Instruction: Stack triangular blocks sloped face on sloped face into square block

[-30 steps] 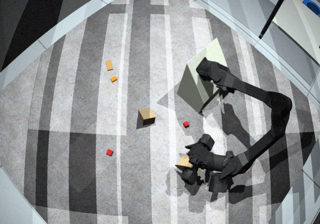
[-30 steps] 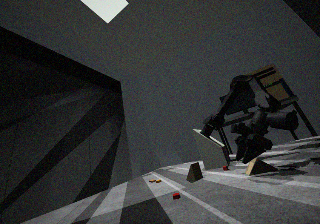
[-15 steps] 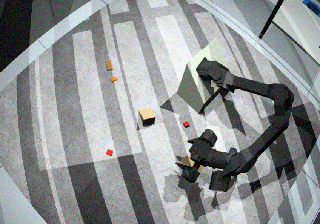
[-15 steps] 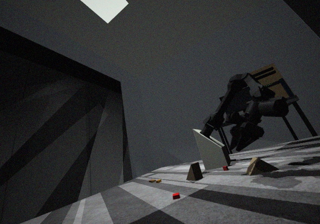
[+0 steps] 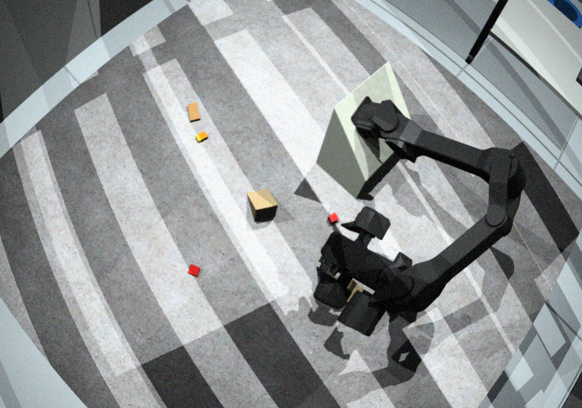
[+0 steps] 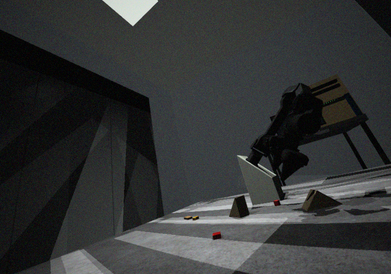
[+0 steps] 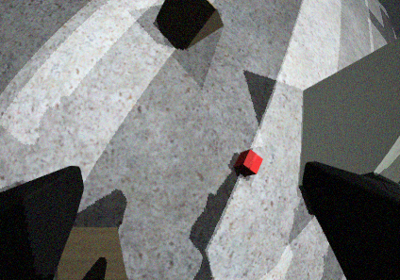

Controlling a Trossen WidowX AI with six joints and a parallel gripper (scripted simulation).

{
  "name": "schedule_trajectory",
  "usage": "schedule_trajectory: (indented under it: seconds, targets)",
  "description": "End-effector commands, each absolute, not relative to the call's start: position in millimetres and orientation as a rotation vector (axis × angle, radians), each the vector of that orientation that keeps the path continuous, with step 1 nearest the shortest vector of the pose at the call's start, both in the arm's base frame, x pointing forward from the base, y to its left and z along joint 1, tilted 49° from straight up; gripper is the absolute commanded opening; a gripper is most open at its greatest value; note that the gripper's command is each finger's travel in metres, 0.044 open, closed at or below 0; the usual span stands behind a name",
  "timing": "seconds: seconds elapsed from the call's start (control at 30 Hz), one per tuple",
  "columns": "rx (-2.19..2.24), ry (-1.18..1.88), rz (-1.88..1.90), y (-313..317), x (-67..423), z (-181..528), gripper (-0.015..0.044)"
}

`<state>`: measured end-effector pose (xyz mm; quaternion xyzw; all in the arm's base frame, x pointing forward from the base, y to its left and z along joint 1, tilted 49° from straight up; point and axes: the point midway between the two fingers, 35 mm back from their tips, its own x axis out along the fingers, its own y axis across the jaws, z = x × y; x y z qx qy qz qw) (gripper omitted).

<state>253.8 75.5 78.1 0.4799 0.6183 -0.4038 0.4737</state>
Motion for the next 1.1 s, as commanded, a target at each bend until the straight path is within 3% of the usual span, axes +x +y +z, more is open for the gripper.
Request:
schedule_trajectory:
  seconds: [0.0,0.17,0.37,1.07]
  targets:
    - [1.200,1.990,-0.758,86,234,56,0.0440]
    - [1.499,2.256,-0.319,93,239,51,0.0440]
    - [2.091,2.030,0.131,74,282,45,0.0440]
    - [2.148,1.978,0.162,75,289,42,0.0440]
